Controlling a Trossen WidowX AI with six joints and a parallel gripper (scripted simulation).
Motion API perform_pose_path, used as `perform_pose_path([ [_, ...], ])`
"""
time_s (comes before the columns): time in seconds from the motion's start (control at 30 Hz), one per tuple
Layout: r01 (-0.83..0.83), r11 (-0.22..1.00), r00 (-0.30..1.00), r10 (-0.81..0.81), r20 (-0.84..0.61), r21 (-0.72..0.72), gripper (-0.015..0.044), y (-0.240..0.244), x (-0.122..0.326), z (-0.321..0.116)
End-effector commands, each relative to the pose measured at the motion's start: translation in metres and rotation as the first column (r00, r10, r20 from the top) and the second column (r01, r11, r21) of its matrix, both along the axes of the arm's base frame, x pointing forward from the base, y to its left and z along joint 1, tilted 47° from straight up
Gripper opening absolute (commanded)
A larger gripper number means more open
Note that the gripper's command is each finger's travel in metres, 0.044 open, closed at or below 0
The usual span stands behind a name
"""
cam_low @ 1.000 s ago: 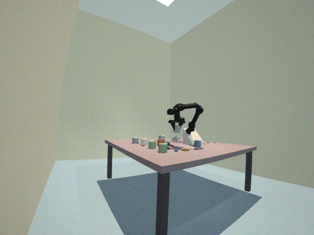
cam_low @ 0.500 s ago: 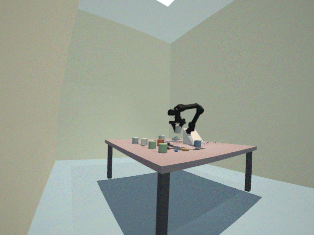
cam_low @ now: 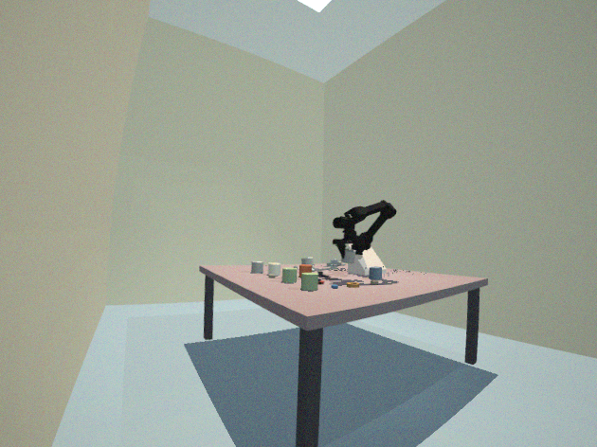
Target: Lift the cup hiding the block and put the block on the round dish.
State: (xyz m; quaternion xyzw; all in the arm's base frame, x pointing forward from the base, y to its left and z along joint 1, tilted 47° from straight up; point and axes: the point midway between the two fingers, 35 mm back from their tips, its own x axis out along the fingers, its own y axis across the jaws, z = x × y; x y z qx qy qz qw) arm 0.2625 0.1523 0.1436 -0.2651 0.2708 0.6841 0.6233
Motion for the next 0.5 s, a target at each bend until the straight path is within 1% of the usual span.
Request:
perform_pose_path([
  [0.0,0.008,1.0,1.0,-0.008,0.006,0.002,0.0,0.015,-0.013,0.003],
  [0.33,0.01,0.999,1.0,-0.01,0.003,0.033,0.0,0.05,-0.05,0.008],
  [0.47,0.009,0.999,1.0,-0.009,0.003,0.035,0.0,0.053,-0.053,0.006],
])
